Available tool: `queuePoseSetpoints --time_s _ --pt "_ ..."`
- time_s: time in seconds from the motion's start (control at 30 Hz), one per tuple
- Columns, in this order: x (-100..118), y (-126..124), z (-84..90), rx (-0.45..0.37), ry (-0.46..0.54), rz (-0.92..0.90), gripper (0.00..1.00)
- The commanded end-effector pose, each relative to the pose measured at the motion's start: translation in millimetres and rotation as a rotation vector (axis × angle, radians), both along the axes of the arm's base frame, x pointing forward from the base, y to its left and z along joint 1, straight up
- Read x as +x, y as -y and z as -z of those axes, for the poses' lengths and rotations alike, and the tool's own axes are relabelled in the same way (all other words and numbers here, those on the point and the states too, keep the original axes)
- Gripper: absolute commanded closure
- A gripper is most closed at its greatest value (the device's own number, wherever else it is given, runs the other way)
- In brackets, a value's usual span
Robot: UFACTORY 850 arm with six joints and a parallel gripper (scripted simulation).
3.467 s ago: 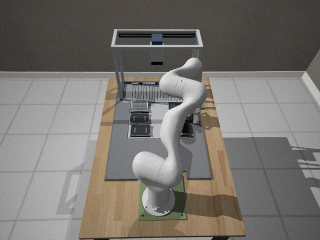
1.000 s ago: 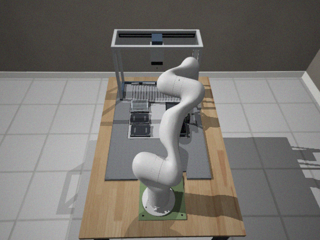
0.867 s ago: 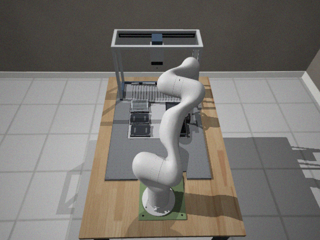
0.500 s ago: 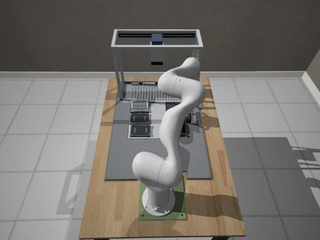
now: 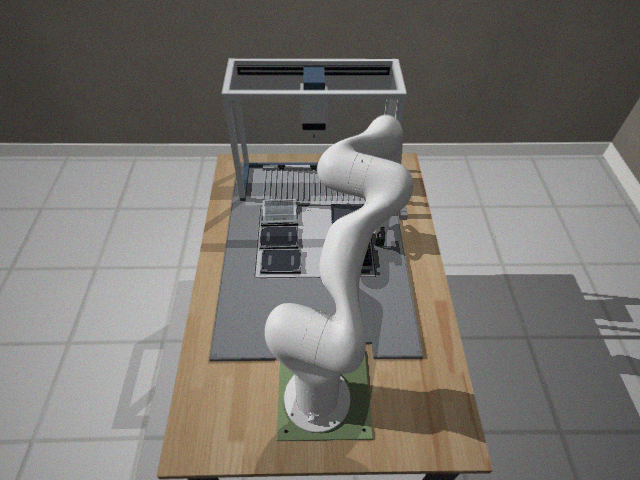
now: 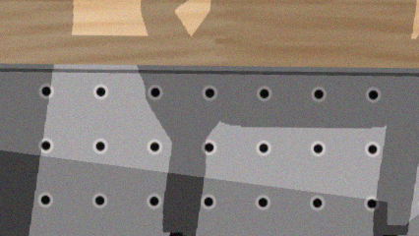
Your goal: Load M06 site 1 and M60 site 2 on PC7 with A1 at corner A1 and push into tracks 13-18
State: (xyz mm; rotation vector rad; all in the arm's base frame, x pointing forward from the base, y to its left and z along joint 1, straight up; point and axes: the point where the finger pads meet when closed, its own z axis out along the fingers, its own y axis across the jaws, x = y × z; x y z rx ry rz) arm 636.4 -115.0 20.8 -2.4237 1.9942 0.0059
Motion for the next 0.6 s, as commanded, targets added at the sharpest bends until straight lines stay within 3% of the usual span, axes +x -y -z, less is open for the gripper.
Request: queuePoseSetpoints --time_s 0.0,0.57 --pt "1.7 2.5 -1.3 0.000 0.003 0.000 0.00" --pt "3.6 12.3 -1.2 0.000 0.003 0.000 0.00"
